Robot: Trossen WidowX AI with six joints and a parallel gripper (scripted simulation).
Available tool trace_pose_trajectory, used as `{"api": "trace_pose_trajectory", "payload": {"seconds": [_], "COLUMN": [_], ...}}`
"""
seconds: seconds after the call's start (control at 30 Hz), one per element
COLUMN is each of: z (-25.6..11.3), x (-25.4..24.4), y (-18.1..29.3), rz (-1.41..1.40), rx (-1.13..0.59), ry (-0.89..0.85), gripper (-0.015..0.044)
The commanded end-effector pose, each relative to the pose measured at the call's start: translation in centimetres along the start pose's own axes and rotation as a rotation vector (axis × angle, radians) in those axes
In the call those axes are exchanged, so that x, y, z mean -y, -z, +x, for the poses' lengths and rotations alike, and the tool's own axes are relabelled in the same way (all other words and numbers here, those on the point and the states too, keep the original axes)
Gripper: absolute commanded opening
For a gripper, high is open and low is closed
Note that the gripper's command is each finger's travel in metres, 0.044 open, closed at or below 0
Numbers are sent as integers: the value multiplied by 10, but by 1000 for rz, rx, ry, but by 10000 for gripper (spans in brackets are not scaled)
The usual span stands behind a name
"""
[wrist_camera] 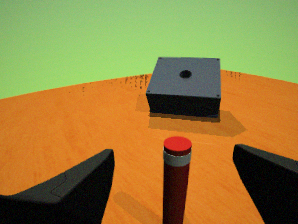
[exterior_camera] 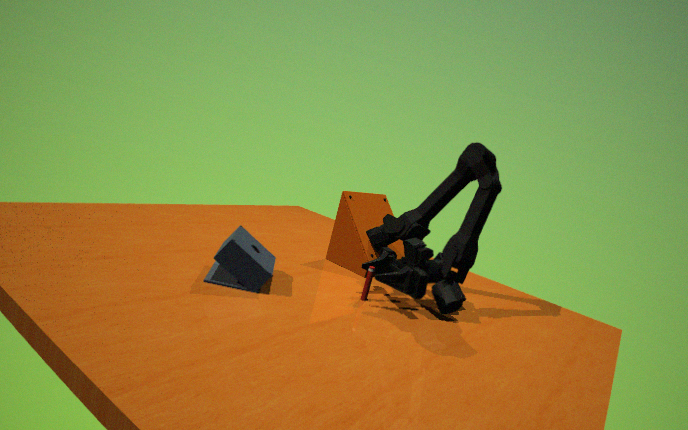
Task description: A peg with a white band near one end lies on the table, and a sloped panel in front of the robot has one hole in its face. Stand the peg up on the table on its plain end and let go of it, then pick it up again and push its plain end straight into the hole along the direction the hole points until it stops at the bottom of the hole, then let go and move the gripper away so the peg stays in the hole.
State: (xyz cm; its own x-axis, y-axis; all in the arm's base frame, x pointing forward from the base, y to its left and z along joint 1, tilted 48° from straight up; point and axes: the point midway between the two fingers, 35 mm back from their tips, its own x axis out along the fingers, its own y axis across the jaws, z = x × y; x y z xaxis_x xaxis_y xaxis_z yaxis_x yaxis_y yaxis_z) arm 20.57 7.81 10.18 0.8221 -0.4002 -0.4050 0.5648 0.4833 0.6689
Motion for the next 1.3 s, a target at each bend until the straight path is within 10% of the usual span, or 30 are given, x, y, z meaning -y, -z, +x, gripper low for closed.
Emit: {"api": "trace_pose_trajectory", "payload": {"seconds": [0.0,0.83,1.27], "z": [0,-17,-5], "x": [0,-3,5], "y": [0,-159,-137], "rz": [-2,-2,-221], "rx": [-1,3,-194], "ry": [1,0,130], "gripper": [419,440,440]}}
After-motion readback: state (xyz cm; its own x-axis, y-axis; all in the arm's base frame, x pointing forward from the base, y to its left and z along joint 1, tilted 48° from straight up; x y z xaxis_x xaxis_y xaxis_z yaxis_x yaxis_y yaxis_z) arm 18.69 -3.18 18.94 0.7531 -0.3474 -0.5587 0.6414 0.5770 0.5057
